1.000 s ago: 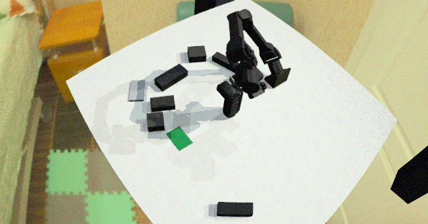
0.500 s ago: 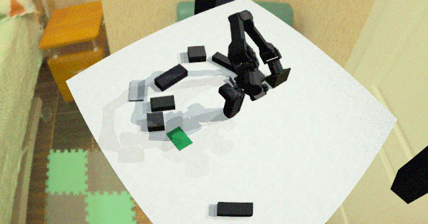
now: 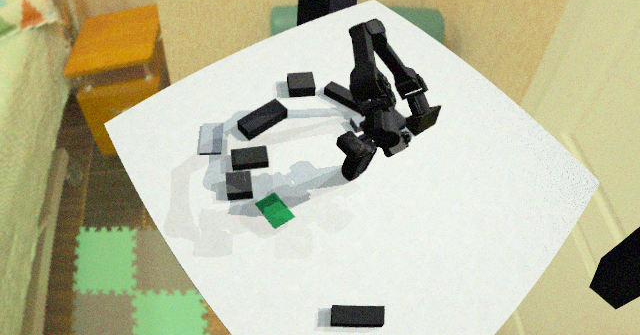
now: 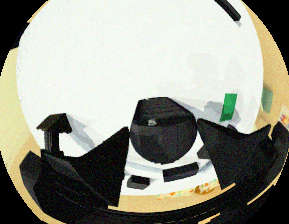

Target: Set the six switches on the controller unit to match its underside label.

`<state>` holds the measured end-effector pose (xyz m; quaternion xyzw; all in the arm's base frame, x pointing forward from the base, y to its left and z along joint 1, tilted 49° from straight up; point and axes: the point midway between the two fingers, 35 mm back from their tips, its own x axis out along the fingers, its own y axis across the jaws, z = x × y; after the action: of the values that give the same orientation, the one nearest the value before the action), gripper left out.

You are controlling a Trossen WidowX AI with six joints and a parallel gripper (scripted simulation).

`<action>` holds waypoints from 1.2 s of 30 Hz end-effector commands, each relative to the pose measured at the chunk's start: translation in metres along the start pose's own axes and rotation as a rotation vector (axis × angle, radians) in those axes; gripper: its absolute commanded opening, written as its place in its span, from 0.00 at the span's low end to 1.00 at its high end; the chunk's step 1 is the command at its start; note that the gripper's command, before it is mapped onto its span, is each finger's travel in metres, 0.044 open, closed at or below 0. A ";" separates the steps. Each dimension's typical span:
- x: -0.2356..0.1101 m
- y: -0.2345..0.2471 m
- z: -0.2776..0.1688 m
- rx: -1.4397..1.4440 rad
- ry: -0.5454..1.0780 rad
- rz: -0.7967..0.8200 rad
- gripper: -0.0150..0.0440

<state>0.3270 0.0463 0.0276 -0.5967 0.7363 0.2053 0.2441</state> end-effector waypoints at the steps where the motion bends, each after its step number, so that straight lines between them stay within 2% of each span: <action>1: 0.005 0.001 0.004 -0.001 -0.013 0.018 0.83; 36: 0.012 0.001 0.029 0.000 -0.076 0.017 0.83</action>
<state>0.3306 0.0585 0.0035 -0.5880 0.7256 0.2268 0.2762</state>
